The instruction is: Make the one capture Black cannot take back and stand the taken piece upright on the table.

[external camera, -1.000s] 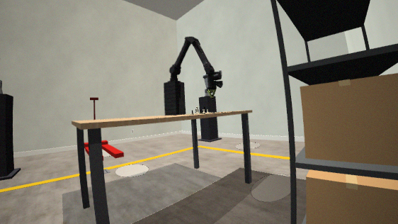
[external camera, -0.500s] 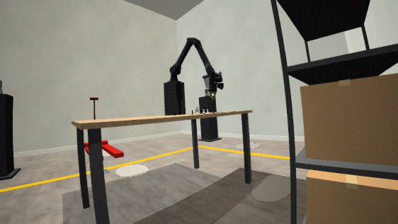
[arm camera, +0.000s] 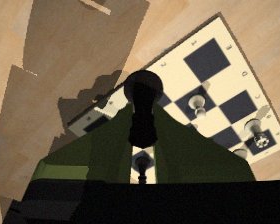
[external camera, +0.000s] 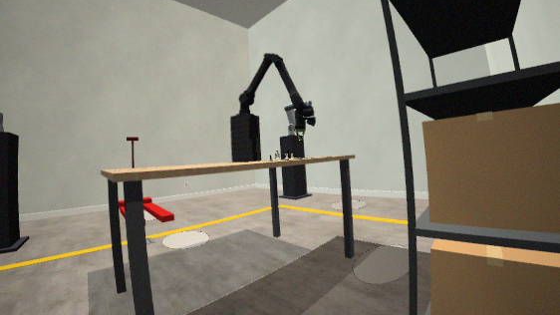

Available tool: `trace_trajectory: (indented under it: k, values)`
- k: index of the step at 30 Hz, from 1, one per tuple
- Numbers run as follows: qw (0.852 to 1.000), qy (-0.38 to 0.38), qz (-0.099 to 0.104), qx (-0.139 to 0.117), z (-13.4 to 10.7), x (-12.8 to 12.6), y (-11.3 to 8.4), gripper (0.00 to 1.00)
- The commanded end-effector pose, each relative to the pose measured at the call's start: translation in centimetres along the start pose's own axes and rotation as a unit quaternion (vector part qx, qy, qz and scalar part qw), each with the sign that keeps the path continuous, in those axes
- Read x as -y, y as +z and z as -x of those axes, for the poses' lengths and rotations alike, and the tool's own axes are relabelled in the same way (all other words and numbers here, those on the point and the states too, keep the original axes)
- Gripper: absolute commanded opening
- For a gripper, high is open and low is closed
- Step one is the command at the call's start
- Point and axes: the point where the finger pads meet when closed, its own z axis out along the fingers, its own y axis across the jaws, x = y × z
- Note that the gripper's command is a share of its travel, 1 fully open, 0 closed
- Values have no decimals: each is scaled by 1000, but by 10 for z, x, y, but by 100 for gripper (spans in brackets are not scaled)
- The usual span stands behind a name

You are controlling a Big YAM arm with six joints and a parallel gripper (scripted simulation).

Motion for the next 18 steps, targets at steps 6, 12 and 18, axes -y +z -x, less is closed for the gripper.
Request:
trace_trajectory:
  k: [6,12,18]
  values:
    - [1000,12,-7,14,12,8,5,0]
    - [1000,8,-9,18,18,8,23,0]
    - [1000,8,-9,17,17,7,52,0]
